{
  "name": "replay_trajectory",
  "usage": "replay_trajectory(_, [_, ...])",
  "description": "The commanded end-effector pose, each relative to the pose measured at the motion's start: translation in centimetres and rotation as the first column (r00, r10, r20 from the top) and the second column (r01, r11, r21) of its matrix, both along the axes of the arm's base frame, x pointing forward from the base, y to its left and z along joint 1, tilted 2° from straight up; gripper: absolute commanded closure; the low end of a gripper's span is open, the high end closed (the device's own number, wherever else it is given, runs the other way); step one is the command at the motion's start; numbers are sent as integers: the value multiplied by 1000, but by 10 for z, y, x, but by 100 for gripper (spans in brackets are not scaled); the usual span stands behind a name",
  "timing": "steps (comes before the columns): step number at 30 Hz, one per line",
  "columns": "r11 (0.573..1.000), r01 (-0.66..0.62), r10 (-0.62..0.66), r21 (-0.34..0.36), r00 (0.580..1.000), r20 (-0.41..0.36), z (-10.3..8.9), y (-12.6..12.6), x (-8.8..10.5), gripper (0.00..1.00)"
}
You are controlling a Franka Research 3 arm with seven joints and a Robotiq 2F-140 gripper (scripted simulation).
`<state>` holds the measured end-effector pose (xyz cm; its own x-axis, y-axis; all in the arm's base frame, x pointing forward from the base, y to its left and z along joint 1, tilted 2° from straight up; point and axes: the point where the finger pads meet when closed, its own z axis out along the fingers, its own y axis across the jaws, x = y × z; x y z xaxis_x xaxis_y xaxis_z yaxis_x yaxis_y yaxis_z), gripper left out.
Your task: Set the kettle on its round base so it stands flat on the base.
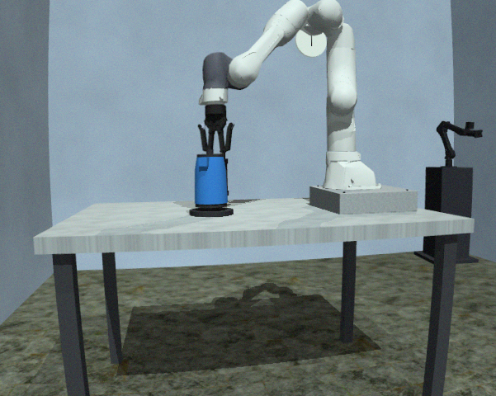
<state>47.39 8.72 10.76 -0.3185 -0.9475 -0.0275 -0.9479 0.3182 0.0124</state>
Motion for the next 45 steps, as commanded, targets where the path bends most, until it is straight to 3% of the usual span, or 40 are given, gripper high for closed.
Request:
replay_trajectory(1, [1000,0,0,-1,1000,11,2,1,4,100])
replay_trajectory(45, [1000,0,0,-1,1000,11,-4,1,4,100])
